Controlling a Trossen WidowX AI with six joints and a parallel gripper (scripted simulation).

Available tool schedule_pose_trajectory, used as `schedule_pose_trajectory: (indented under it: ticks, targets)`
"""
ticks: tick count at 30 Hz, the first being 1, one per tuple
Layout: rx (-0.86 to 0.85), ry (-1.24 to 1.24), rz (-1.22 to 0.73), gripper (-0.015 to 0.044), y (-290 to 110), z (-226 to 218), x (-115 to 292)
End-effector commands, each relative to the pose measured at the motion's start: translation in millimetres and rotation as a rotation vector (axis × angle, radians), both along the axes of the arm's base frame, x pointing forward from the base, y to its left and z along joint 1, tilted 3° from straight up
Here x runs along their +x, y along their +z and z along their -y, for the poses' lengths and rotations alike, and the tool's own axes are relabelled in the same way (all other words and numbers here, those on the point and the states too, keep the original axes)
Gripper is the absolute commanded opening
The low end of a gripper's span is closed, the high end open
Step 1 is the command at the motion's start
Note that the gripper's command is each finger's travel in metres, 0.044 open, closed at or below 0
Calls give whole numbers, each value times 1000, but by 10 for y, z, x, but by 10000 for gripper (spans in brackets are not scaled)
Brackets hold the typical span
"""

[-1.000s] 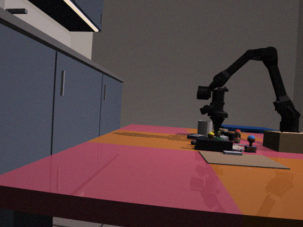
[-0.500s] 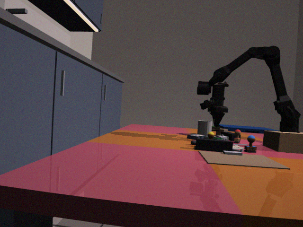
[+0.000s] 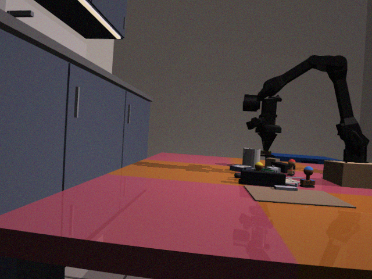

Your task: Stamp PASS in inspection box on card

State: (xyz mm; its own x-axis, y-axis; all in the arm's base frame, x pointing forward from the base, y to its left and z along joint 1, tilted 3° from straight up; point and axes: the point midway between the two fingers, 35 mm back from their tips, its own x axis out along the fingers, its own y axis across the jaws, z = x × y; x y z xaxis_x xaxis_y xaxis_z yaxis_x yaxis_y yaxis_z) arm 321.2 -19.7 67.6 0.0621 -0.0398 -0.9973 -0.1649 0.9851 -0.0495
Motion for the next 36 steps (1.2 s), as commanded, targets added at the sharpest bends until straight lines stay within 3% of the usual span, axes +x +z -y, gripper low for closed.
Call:
schedule_pose_trajectory:
  ticks: [1, 26, 36]
  targets:
    - [2, 37, -3, 0, 0, -170, -44]
    - [-7, 345, -22, 0, -88, -1315, -627]
    - [-8, 363, -22, 0, -130, -1369, -668]
